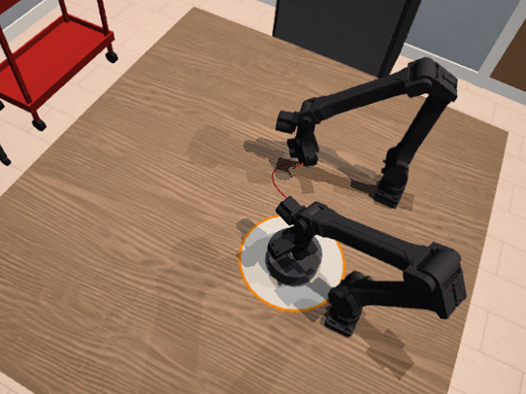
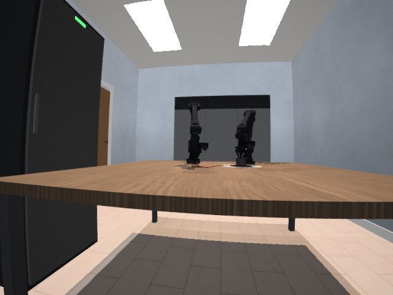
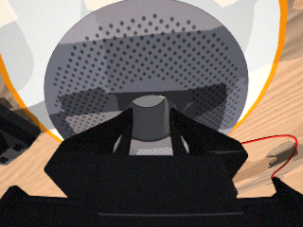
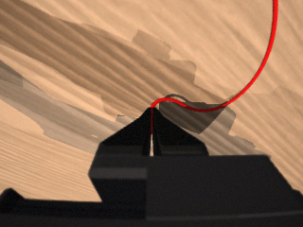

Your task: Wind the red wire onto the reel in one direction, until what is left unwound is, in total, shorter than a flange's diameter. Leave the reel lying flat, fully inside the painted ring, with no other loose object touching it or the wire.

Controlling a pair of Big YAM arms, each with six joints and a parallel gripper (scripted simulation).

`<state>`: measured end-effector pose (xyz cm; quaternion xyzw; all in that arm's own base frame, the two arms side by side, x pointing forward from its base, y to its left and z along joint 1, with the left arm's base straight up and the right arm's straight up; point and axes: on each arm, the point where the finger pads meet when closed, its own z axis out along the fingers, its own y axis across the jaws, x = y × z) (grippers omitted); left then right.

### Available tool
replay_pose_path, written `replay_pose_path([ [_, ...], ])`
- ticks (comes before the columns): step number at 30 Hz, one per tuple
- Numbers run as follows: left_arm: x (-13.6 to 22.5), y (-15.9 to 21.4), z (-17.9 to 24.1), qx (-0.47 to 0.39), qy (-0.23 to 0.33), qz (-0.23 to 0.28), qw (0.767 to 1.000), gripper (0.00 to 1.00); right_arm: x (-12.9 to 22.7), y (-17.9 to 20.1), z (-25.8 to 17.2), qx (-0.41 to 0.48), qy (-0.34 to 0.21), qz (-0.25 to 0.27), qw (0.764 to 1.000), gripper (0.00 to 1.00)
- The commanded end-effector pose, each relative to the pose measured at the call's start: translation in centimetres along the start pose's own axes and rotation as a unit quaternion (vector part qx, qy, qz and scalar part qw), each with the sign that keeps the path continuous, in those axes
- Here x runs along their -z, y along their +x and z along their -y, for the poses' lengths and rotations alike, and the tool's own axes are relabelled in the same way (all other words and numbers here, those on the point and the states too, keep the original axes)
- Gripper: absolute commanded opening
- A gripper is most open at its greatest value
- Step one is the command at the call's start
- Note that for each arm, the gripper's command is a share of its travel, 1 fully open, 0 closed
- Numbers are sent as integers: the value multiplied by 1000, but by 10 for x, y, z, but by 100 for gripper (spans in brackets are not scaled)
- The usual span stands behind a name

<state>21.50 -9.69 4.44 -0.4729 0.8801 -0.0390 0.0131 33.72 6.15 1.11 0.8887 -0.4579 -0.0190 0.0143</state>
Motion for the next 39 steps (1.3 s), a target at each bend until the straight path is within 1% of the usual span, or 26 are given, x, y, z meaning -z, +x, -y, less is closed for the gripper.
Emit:
replay_pose_path([
  [1, -10, 0, -8, 172, -18, 11, 985, 35, 16, 5, 21, 11, 21, -11, 1000, 0],
  [6, -10, 0, -8, 303, -37, 19, 952, 17, 16, 5, 21, 12, 21, -11, 1000, 0],
  [11, -10, 0, -8, 303, -37, 19, 952, 0, 16, 5, 21, 12, 21, -11, 1000, 0],
  [15, -10, 0, -8, 297, -37, 19, 954, 0, 16, 5, 21, 12, 21, -11, 1000, 0],
  [16, -10, 0, -8, 284, -37, 18, 958, 0, 16, 5, 21, 12, 21, -11, 1000, 0],
  [18, -10, 0, -8, 226, -38, 16, 973, 0, 16, 5, 21, 12, 21, -11, 1000, 0],
  [20, -10, 0, -8, 118, -39, 12, 992, 0, 16, 5, 21, 12, 21, -11, 1000, 0],
  [21, -10, 0, -8, 66, -39, 10, 997, 0, 16, 5, 21, 12, 21, -11, 1000, 0],
  [24, -10, 0, -8, -19, -38, 13, 999, 0, 16, 5, 21, 12, 21, -11, 1000, 0],
  [26, -10, 0, -8, -78, -38, 15, 996, 0, 16, 5, 21, 12, 21, -11, 1000, 0],
  [30, -10, 0, -8, -192, -40, 20, 980, 0, 17, 5, 21, 12, 21, -11, 1000, 0],
  [32, -10, 0, -8, -192, -40, 20, 980, 0, 17, 5, 21, 12, 21, -11, 1000, 0],
  [33, -10, 0, -8, -264, -42, 19, 963, 0, 17, 5, 21, 12, 21, -11, 1000, 0],
  [36, -10, 0, -8, -341, -44, 17, 939, 0, 17, 5, 21, 12, 21, -11, 1000, 0],
  [39, -10, 0, -8, -418, -46, 14, 907, 0, 17, 5, 21, 12, 21, -11, 1000, 0],
])
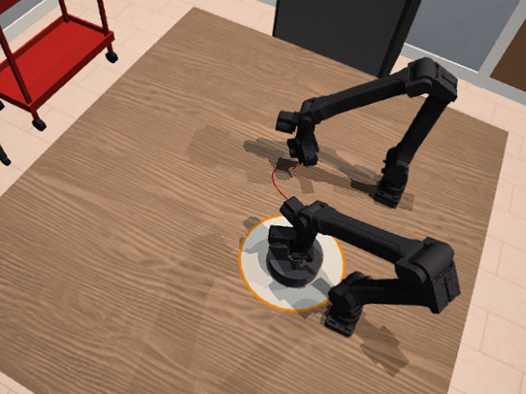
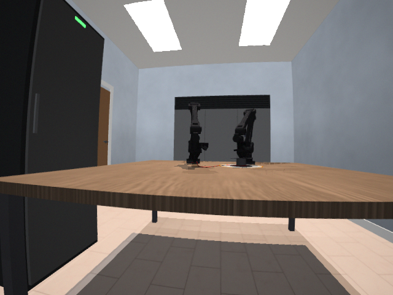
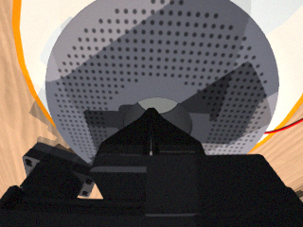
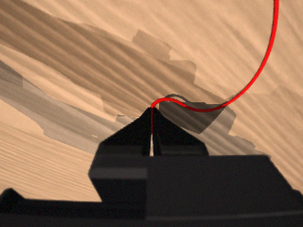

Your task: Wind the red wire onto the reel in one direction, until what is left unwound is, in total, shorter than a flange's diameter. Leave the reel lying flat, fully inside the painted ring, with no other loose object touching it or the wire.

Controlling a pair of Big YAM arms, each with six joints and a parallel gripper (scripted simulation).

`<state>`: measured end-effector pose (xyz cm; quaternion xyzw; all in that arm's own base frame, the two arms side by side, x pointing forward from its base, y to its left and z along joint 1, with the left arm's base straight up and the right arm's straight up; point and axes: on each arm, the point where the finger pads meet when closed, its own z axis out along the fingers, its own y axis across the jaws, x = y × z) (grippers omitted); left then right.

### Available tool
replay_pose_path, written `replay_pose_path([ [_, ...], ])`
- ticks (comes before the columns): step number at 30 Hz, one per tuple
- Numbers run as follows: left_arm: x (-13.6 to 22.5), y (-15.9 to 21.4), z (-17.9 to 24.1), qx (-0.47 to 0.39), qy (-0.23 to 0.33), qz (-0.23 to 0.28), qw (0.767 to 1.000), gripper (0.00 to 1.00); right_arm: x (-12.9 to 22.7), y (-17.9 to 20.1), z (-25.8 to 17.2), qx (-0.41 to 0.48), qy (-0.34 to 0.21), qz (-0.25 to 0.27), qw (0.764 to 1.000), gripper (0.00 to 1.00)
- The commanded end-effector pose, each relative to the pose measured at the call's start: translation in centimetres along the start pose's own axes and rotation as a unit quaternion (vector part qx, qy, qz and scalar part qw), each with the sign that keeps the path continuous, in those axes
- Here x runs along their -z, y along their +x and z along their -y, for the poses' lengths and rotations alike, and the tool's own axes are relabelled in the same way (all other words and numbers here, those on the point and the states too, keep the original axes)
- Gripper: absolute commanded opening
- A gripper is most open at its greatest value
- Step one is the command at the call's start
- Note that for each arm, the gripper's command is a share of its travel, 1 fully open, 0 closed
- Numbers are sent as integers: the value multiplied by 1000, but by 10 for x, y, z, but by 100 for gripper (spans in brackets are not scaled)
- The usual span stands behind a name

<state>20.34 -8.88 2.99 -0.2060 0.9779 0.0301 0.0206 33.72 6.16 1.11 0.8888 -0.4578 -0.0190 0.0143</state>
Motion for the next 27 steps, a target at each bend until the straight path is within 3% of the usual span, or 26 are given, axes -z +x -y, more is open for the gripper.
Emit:
replay_pose_path([
  [1, 5, -4, 6, -172, 16, 1, 985, 0, 17, 5, 20, 12, 21, -11, 1000, 0],
  [8, 12, -8, 11, -360, 14, 5, 933, 0, 17, 5, 20, 12, 21, -11, 1000, 0],
  [10, 12, -8, 11, -360, 14, 5, 933, 0, 17, 5, 20, 12, 21, -11, 1000, 0],
  [11, 14, -9, 12, -426, 14, 5, 905, 0, 17, 5, 20, 12, 21, -11, 1000, 0],
  [18, 23, -17, 21, -592, 19, -1, 805, 0, 17, 5, 20, 12, 21, -11, 1000, 0],
  [23, 23, -17, 21, -700, 35, -1, 713, 17, 17, 5, 20, 12, 21, -11, 1000, 0],
  [25, 23, -17, 21, -704, 36, -1, 709, 24, 17, 5, 20, 12, 21, -11, 1000, 0],
  [27, 23, -17, 21, -704, 36, -1, 709, 24, 17, 5, 20, 12, 21, -11, 1000, 0],
])
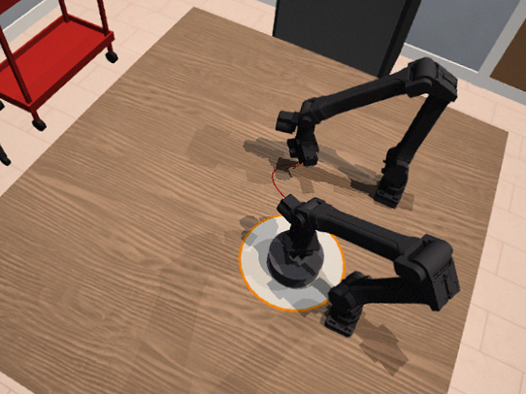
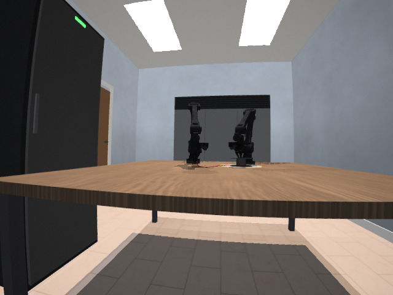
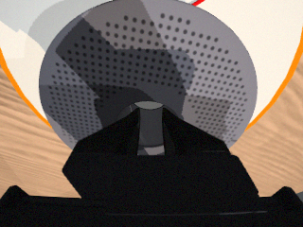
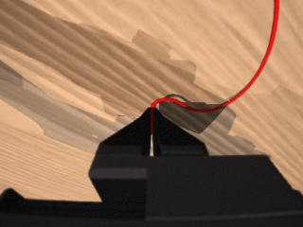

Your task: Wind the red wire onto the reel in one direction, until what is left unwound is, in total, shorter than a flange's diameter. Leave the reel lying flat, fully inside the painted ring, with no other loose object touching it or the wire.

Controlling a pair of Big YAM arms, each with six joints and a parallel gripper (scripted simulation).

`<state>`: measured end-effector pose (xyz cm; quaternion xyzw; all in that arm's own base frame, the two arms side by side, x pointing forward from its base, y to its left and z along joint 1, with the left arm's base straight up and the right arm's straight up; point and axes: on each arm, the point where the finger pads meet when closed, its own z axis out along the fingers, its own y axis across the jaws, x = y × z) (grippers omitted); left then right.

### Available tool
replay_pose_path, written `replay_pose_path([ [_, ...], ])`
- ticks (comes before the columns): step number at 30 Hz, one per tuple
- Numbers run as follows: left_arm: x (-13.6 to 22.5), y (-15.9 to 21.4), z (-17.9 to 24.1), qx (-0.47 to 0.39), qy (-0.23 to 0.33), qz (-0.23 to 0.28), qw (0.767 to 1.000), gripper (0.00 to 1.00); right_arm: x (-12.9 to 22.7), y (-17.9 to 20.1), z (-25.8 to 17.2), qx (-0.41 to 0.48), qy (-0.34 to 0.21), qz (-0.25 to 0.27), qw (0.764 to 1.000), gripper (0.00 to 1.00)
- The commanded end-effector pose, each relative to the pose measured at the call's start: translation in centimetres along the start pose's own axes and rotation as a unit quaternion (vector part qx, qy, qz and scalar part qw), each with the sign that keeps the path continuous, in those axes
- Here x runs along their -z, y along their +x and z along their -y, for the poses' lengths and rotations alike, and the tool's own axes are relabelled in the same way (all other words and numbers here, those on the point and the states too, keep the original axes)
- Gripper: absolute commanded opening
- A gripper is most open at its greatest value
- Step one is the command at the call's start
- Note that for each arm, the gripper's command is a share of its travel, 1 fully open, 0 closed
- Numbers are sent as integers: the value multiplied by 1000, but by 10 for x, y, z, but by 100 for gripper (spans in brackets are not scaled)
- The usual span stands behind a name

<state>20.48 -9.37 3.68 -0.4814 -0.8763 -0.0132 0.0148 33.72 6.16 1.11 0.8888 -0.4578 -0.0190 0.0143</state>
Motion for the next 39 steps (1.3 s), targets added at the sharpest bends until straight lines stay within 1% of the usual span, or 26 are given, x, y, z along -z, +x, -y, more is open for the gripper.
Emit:
replay_pose_path([
  [1, 16, -18, -14, -72, 3, 20, 997, 28, 17, 5, 20, 12, 21, -11, 1000, 0],
  [8, 16, -18, -14, -72, 3, 20, 997, 52, 17, 5, 20, 12, 21, -11, 1000, 0],
  [34, 2, -25, -16, -61, 3, 20, 998, 52, 17, 4, 20, 12, 21, -11, 1000, 0],
  [37, 2, -25, -16, -20, 4, 19, 1000, 52, 17, 4, 20, 12, 21, -11, 1000, 0],
  [39, 2, -25, -16, 29, 5, 19, 999, 52, 18, 4, 20, 12, 21, -11, 1000, 0],
])
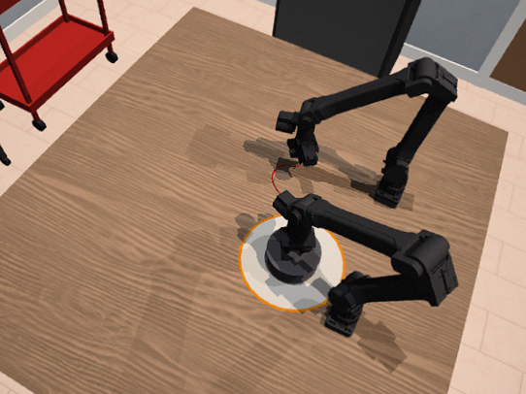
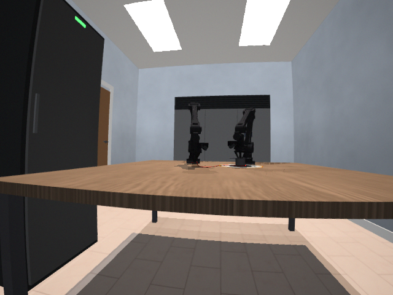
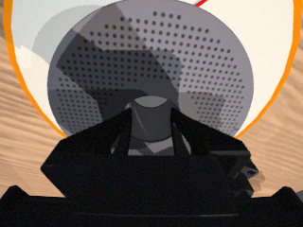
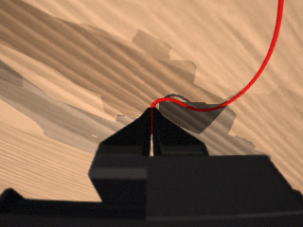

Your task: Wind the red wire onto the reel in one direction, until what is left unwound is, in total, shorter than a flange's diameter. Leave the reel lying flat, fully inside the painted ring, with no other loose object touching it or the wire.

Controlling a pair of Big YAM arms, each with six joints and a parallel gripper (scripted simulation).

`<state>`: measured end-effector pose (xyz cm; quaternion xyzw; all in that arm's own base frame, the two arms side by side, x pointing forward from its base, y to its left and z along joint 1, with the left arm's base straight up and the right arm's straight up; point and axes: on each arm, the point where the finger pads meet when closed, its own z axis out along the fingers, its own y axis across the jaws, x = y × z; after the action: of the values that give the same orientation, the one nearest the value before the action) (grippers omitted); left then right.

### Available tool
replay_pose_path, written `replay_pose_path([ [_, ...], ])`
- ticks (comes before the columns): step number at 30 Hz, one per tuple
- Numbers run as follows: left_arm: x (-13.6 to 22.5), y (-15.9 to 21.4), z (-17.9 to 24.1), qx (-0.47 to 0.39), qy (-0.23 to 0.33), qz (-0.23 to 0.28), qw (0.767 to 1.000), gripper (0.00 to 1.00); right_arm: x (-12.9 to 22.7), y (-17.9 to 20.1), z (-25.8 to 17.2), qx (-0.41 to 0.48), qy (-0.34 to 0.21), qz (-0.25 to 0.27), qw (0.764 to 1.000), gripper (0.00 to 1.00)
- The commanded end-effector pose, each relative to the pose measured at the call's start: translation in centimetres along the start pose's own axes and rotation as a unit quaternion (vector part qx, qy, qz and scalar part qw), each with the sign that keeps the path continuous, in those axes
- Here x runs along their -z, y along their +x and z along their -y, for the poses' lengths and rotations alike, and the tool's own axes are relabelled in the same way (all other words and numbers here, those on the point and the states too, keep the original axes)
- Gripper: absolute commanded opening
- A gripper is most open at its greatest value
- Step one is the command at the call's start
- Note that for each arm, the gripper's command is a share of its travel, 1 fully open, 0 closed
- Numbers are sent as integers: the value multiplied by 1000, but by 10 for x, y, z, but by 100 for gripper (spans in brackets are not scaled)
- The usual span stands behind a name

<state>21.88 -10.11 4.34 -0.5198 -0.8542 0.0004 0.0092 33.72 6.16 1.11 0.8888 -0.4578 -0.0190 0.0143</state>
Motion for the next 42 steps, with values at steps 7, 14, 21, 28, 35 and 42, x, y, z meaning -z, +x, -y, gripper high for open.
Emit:
replay_pose_path([
  [7, -5, -11, -9, 300, -1, 13, 954, 52, 18, 5, 20, 5, 25, 0, 1000, 0],
  [14, -5, -11, -9, 454, 2, 20, 891, 52, 18, 7, 19, 0, 26, 5, 1000, 0],
  [21, -5, -11, -9, 607, 7, 27, 794, 52, 18, 12, 17, -7, 27, 7, 1000, 0],
  [28, -5, -11, -9, 722, 11, 29, 691, 52, 18, 13, 18, -8, 27, 9, 1000, 0],
  [35, -5, -11, -9, 842, 16, 27, 538, 52, 18, 13, 19, -9, 28, 10, 1000, 0],
  [42, -5, -11, -9, 927, 16, 19, 374, 31, 18, 14, 20, -10, 28, 10, 1000, 0],
])
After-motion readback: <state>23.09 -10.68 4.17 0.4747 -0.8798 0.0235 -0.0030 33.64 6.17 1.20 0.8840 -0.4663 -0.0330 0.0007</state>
